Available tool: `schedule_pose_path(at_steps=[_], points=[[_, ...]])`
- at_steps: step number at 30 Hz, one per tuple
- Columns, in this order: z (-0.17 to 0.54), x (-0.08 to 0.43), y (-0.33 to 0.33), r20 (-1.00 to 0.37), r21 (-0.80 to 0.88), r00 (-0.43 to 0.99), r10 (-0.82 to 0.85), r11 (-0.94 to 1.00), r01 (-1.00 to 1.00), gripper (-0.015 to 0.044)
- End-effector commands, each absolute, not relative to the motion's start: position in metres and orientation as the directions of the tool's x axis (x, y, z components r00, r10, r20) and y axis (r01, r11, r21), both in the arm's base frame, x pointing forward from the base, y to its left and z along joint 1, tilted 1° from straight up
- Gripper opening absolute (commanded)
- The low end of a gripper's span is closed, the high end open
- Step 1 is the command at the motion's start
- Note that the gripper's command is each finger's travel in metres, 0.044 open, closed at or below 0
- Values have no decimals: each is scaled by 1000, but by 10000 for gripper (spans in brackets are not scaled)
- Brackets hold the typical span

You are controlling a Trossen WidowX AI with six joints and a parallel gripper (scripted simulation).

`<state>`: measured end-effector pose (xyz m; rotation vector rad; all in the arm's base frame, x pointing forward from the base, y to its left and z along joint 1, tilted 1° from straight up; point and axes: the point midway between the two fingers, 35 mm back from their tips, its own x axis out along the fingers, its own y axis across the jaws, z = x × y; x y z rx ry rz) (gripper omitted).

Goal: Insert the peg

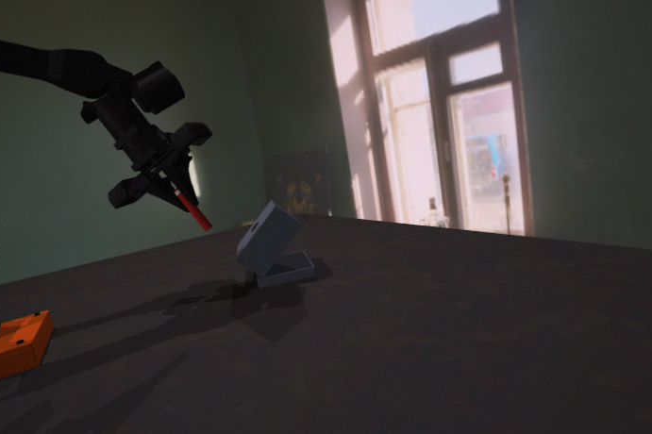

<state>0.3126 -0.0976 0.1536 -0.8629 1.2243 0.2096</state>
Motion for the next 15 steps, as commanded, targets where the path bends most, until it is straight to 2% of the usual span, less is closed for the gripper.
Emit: schedule_pose_path(at_steps=[1, 15], points=[[157, 314, -93, -868, -492, 391, -307, 645, -585, 0], [166, 323, -77, -825, -562, 465, -321, 554, -615, 0]])
